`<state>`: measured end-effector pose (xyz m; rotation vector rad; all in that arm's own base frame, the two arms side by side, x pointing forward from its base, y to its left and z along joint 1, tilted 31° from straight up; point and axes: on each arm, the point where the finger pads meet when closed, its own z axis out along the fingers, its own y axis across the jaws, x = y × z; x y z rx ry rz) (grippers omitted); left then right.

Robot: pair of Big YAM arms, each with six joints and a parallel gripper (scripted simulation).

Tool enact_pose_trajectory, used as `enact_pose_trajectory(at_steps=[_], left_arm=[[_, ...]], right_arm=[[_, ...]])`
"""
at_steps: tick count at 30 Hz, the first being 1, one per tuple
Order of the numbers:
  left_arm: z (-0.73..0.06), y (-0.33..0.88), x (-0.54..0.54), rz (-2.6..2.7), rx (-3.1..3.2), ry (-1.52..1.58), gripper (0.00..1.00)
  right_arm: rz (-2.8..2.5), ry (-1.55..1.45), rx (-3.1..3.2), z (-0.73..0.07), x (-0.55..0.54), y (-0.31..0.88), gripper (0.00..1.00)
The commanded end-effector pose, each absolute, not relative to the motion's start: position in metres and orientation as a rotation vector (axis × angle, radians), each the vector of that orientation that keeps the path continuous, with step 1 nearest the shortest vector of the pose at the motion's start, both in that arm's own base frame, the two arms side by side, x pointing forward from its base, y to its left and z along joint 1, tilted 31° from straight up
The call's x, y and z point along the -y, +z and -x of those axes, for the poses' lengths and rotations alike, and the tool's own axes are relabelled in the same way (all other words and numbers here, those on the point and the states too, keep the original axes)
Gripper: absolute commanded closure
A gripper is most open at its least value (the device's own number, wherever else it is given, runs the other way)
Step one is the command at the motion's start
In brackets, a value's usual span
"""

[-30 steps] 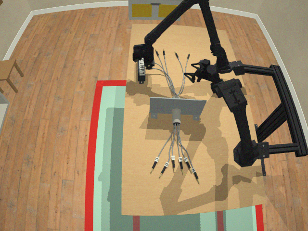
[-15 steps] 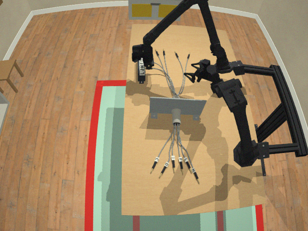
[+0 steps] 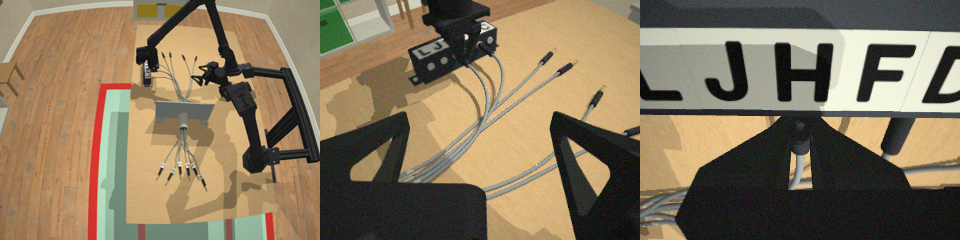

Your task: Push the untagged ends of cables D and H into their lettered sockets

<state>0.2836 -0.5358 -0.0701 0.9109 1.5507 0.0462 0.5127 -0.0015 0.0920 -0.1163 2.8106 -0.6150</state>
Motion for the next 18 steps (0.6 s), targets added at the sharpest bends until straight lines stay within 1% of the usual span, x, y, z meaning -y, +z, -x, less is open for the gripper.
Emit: enact_pose_trajectory(at_steps=[1, 3, 4, 5, 6, 7, 18], left_arm=[[-0.285, -0.066, 0.545, -0.893, -1.542, 0.031, 0.0], [-0.285, -0.066, 0.545, -0.893, -1.542, 0.031, 0.0], [-0.285, -0.066, 0.545, -0.893, -1.542, 0.031, 0.0], [-0.285, -0.066, 0.545, -0.893, -1.542, 0.031, 0.0], [-0.285, -0.066, 0.545, -0.893, -1.542, 0.031, 0.0], [-0.285, -0.066, 0.545, -0.893, -1.542, 0.031, 0.0], [-0.285, -0.066, 0.545, -0.893, -1.542, 0.031, 0.0]], right_arm=[[0.11, -0.585, -2.744, -0.551, -0.013, 0.105, 0.95], [0.105, -0.581, -2.733, -0.541, -0.01, 0.107, 0.95], [0.105, -0.581, -2.733, -0.541, -0.01, 0.107, 0.84], [0.105, -0.581, -2.733, -0.541, -0.01, 0.107, 0.78], [0.107, -0.577, -2.728, -0.539, -0.014, 0.108, 0.67], [0.101, -0.575, -2.724, -0.539, -0.015, 0.109, 0.65], [0.08, -0.559, -2.678, -0.537, -0.02, 0.133, 0.65]])
